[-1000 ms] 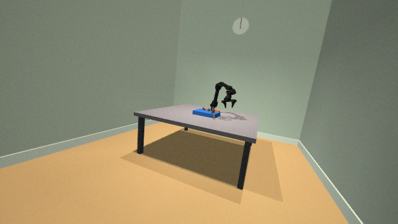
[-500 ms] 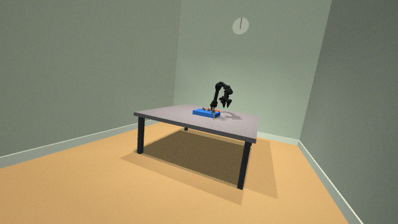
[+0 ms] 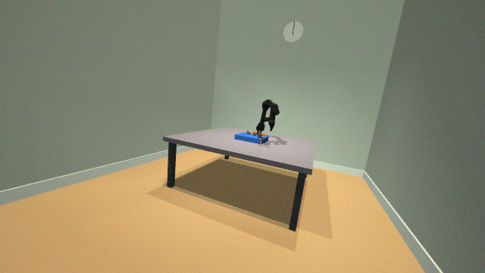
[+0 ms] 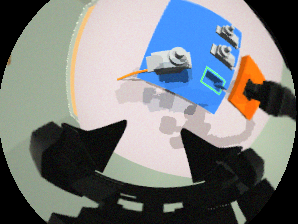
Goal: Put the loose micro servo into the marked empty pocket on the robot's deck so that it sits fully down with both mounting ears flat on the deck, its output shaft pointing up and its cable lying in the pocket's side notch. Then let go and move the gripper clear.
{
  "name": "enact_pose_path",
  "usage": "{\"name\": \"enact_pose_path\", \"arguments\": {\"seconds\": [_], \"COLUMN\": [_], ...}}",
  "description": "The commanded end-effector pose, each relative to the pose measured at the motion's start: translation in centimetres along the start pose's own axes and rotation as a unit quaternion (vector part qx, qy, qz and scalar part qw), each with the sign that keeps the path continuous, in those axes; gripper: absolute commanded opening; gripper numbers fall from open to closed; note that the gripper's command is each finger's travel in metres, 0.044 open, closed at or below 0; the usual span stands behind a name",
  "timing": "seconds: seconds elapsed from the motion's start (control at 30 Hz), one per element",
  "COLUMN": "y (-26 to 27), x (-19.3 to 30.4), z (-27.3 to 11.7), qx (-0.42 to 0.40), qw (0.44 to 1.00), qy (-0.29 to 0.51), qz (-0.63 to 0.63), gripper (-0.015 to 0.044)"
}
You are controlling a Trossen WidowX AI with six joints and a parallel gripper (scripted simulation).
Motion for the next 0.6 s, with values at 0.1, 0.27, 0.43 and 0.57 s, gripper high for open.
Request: {"name": "enact_pose_path", "arguments": {"seconds": [0.1, 0.27, 0.43, 0.57], "y": [0.6, 0.8, 1.1, 1.2], "x": [-1.7, -3.0, -4.3, -5.4], "z": [-0.2, -0.3, -0.3, -0.4], "qx": [0.009, 0.017, 0.024, 0.030], "qw": [0.993, 0.979, 0.958, 0.936], "qy": [-0.005, -0.012, -0.019, -0.025], "qz": [0.120, 0.204, 0.286, 0.350], "gripper": [0.0440, 0.0440, 0.0440, 0.0440]}}
Point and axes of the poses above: the point midway between the two fingers, 35 mm back from their tips, its own z axis out along the fingers, its own y axis across the jaws, x = y × z, the point moved 8 cm from there along -z, back along the fingers, and after that the axes turned 6 degrees about -z, right-handed, at the moved point
